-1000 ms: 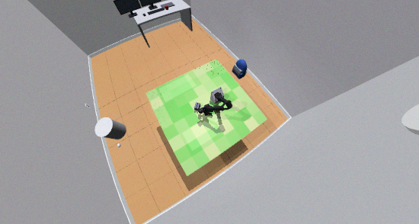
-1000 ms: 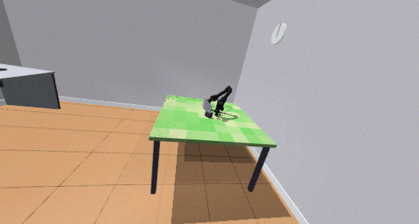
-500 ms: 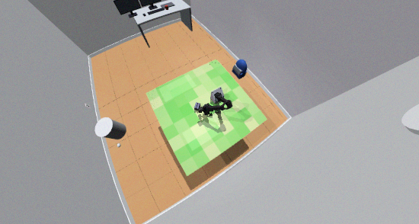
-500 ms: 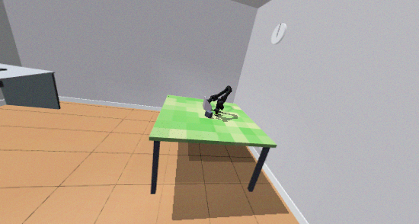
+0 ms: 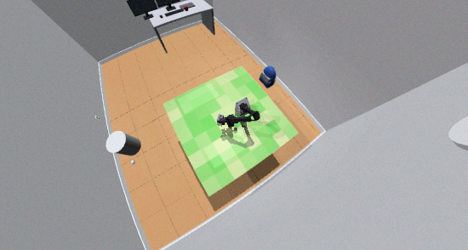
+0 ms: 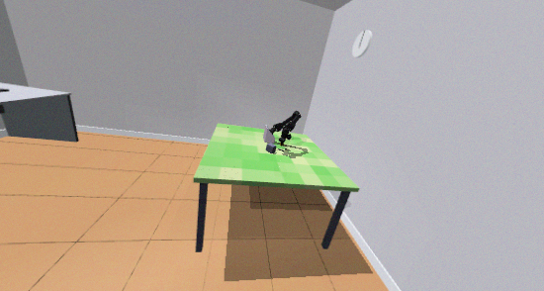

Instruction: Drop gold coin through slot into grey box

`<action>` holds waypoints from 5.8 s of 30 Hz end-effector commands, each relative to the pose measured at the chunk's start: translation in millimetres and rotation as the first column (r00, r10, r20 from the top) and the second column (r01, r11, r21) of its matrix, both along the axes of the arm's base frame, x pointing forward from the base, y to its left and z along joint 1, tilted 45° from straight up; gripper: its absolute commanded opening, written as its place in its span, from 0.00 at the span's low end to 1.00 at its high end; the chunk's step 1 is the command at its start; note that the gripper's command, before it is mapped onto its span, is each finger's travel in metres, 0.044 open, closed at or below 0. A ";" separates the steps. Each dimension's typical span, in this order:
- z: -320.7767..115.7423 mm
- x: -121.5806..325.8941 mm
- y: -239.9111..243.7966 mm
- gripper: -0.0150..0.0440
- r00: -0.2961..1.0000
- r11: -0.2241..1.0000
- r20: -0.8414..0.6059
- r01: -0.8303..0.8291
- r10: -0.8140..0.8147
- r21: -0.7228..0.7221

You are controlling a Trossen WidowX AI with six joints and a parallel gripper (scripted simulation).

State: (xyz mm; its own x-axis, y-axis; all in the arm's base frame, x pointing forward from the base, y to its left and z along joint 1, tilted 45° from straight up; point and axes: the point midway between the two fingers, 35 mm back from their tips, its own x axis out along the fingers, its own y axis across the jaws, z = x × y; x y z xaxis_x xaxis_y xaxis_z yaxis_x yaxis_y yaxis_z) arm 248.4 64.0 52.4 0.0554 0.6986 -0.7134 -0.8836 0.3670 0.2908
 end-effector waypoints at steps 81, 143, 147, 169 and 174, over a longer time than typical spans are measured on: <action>-34.2 45.7 -107.6 0.25 0.920 0.957 -0.269 0.291 -0.286 -0.022; -53.3 49.3 -123.9 0.25 0.918 0.957 -0.279 0.289 -0.281 -0.015; -52.5 50.9 -124.6 0.25 0.920 0.958 -0.274 0.286 -0.279 -0.015; -57.8 49.2 -118.3 0.25 0.917 0.956 -0.280 0.292 -0.284 -0.016; -59.1 49.3 -117.4 0.25 0.917 0.957 -0.279 0.291 -0.284 -0.016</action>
